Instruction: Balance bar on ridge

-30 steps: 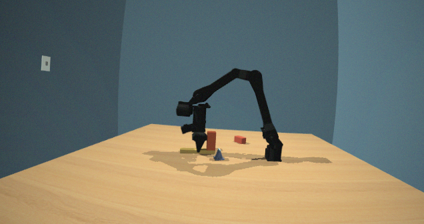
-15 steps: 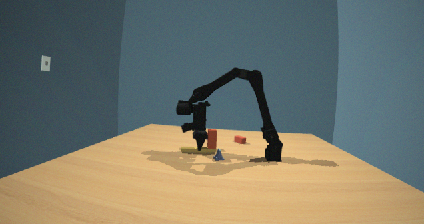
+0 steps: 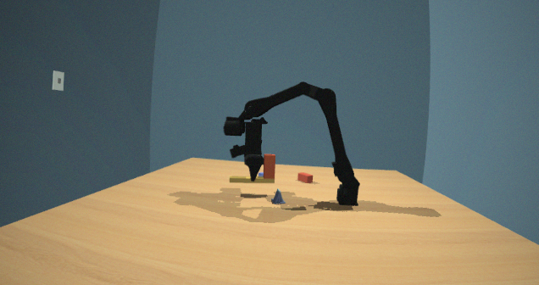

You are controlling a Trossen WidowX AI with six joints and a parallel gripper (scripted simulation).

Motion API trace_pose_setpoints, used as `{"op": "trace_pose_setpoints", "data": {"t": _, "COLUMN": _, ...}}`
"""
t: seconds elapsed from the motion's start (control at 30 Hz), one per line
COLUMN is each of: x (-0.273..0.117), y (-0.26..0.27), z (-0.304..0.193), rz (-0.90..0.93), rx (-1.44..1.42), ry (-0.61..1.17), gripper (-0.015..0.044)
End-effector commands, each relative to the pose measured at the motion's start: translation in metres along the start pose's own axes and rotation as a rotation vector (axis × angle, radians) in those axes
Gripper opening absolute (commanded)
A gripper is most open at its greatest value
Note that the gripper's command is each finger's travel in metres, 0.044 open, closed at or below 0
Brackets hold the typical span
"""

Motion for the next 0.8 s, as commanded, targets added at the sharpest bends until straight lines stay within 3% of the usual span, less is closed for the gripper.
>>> {"op": "trace_pose_setpoints", "data": {"t": 0.0, "x": -0.017, "y": 0.000, "z": 0.001, "rz": -0.004, "rx": -0.003, "ry": -0.020, "gripper": 0.0000}}
{"op": "trace_pose_setpoints", "data": {"t": 0.37, "x": -0.044, "y": 0.001, "z": -0.003, "rz": -0.002, "rx": -0.005, "ry": -0.020, "gripper": 0.0000}}
{"op": "trace_pose_setpoints", "data": {"t": 0.77, "x": -0.046, "y": 0.030, "z": -0.017, "rz": 0.000, "rx": -0.035, "ry": -0.019, "gripper": 0.0000}}
Point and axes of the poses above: the point midway between the two fingers, 35 mm back from their tips, its own x axis out along the fingers, its own y axis across the jaws, z = x × y, the point moved 10 cm from there along -x, back along the fingers, and after that the axes turned 1 degree about -x, right-handed, at the moved point
